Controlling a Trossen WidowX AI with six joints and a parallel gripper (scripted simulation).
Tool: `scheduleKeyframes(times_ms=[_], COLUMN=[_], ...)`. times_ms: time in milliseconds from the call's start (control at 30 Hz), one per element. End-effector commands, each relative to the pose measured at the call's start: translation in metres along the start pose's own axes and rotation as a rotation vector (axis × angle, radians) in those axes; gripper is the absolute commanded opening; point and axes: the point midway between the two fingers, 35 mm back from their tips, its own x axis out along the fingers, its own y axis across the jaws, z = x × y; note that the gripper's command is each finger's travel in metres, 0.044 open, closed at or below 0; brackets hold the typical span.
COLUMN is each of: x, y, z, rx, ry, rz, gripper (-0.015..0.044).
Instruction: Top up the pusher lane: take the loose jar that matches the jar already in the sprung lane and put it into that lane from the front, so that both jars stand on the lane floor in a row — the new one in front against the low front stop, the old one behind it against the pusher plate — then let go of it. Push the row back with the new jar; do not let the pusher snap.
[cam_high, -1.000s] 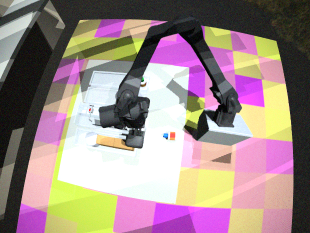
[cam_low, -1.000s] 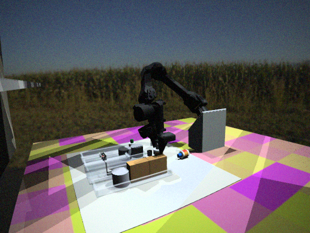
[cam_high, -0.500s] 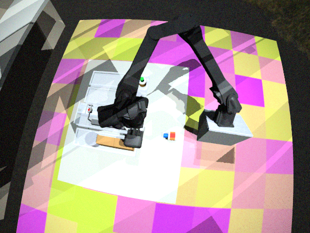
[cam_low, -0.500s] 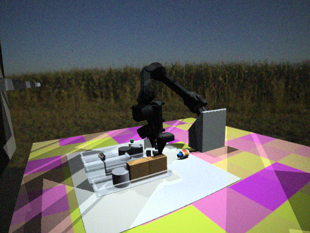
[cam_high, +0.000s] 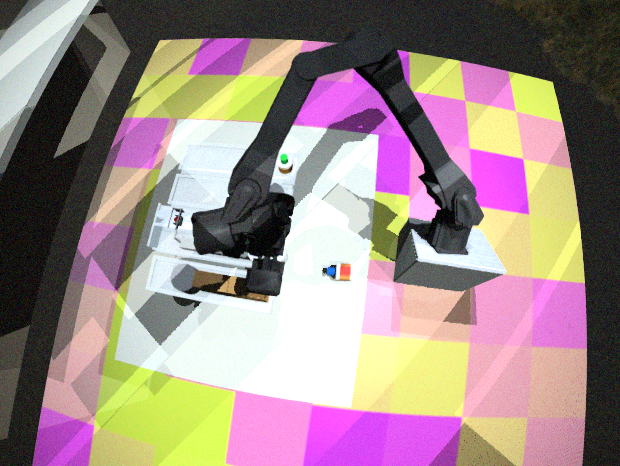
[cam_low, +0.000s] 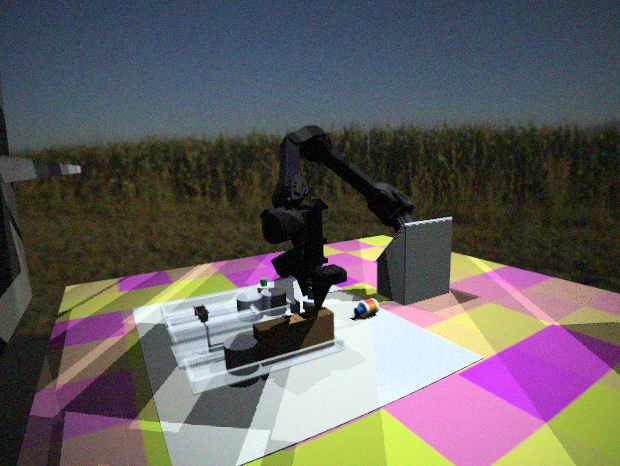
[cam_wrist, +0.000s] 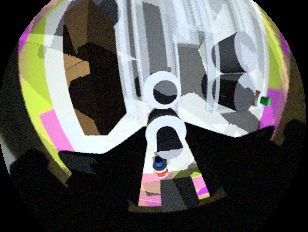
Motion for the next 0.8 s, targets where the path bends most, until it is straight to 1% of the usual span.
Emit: scheduleKeyframes(times_ms=[0,767], x=[-0.003,-0.0051], y=[-0.0014,-0.0024], z=[0.0093,0.0174], rx=[0.01,0.01], ry=[-0.02,-0.021], rz=[-0.002,-0.002], gripper=[0.0,0.0])
